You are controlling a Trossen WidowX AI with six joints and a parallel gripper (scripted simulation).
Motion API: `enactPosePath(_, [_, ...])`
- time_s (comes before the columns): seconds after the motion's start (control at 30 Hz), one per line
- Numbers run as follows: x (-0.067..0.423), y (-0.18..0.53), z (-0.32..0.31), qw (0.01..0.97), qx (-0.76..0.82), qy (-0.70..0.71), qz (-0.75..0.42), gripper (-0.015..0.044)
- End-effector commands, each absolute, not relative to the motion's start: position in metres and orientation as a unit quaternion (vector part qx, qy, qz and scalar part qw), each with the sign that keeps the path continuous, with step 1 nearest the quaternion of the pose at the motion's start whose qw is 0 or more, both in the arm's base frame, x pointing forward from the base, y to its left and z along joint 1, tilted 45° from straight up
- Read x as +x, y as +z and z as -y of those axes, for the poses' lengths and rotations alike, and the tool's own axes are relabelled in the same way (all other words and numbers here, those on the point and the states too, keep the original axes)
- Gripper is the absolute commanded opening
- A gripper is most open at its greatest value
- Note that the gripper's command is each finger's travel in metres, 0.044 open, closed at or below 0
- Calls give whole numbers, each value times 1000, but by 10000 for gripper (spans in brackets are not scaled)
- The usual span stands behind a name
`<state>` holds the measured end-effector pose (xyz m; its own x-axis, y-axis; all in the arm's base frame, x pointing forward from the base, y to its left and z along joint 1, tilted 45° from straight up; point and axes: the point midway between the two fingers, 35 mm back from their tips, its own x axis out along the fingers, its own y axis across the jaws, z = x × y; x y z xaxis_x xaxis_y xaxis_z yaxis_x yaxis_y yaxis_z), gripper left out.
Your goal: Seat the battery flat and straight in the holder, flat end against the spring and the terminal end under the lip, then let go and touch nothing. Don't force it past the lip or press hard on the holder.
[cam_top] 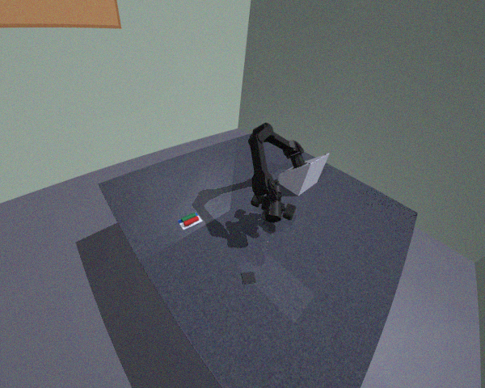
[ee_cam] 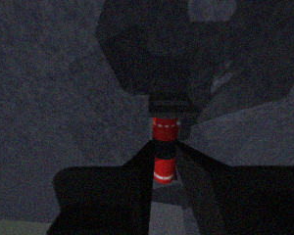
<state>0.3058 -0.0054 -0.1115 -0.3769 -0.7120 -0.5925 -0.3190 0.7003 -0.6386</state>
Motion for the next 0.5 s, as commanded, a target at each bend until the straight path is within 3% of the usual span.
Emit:
enactPosePath(0.0, [311, -115, 4, 473, -322, -210, -793, 65])
enactPosePath(0.47, [309, -116, 6, 494, -326, -198, -781, 65])
